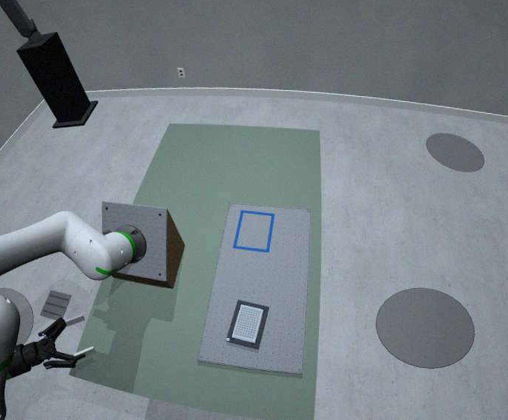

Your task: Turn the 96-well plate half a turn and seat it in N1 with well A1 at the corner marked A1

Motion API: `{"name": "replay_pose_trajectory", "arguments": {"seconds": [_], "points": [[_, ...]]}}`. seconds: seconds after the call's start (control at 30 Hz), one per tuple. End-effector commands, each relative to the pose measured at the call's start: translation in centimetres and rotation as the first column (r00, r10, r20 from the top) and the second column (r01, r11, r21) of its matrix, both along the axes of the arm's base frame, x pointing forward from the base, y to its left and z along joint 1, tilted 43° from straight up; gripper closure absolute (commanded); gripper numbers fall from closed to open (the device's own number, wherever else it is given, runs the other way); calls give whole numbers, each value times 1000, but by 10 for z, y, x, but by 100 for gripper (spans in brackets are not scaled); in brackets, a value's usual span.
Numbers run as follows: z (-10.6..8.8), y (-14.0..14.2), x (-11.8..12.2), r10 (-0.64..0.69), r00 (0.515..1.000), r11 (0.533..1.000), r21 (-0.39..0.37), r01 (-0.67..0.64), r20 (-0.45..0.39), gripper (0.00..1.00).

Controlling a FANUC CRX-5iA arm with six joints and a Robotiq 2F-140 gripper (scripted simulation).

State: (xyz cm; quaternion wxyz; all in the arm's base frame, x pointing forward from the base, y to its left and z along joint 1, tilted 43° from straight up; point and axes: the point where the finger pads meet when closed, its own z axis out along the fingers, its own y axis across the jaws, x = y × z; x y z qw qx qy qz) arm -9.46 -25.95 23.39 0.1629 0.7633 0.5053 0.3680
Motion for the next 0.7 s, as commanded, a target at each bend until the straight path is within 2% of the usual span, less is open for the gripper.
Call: {"name": "replay_pose_trajectory", "arguments": {"seconds": [0.0,0.53,0.67], "points": [[0,0,0,0,1000,1000,0,0,0,0],[0,0,0,0,1000,1000,0,0,0,0],[-2,-11,16,119,993,991,-57,-119,-14,0]]}}
